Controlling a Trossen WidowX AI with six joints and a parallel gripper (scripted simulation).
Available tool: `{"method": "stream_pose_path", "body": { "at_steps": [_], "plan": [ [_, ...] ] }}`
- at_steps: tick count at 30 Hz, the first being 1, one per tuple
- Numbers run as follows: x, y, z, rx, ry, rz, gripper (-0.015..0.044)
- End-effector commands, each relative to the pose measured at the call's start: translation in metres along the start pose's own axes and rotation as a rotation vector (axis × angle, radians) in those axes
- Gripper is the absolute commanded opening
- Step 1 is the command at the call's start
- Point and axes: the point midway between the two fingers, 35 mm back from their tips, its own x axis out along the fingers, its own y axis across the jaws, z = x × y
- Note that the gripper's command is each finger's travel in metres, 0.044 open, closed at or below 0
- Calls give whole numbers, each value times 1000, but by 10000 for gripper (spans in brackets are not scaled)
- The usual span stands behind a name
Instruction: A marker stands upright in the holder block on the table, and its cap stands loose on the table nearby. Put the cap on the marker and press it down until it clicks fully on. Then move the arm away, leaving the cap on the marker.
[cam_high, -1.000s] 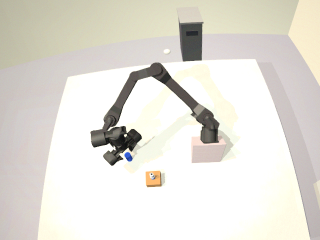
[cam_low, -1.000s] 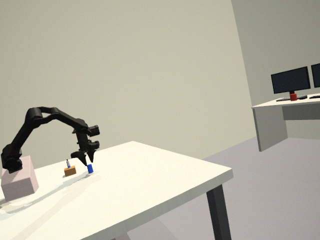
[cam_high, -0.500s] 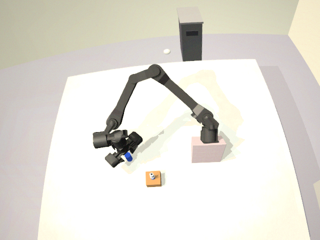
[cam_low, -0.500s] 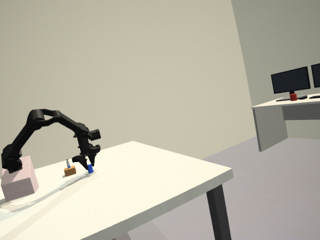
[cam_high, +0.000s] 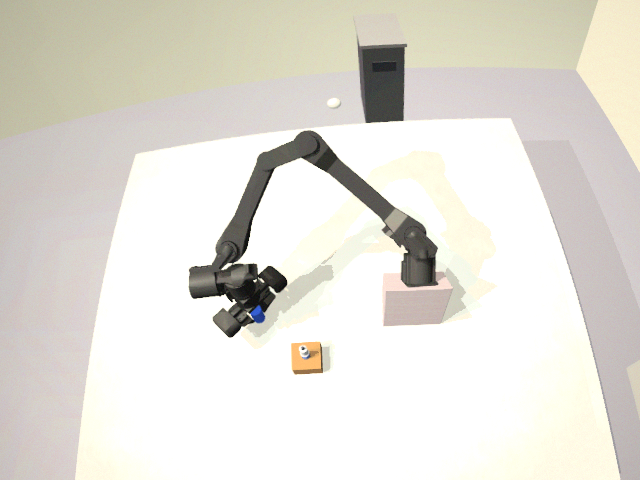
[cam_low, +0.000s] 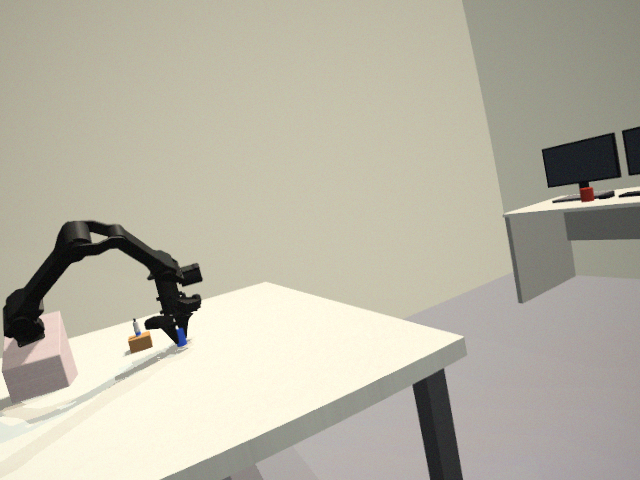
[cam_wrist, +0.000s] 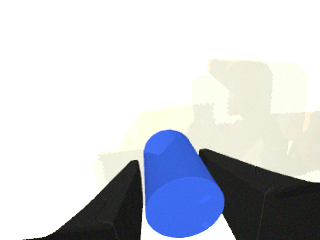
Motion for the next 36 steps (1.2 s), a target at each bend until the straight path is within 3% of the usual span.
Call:
{"method": "stream_pose_path", "body": {
  "at_steps": [1, 6, 10, 29, 36],
  "plan": [
    [0, -1, 0, -3, -4, -4, 138],
    [0, 0, 0, -3, -4, -4, 104],
    [-7, 1, 1, -3, -4, -3, 0],
    [-60, 1, -1, -3, -3, -1, 0],
    [-72, 9, -28, -6, 4, 12, 0]
  ]
}}
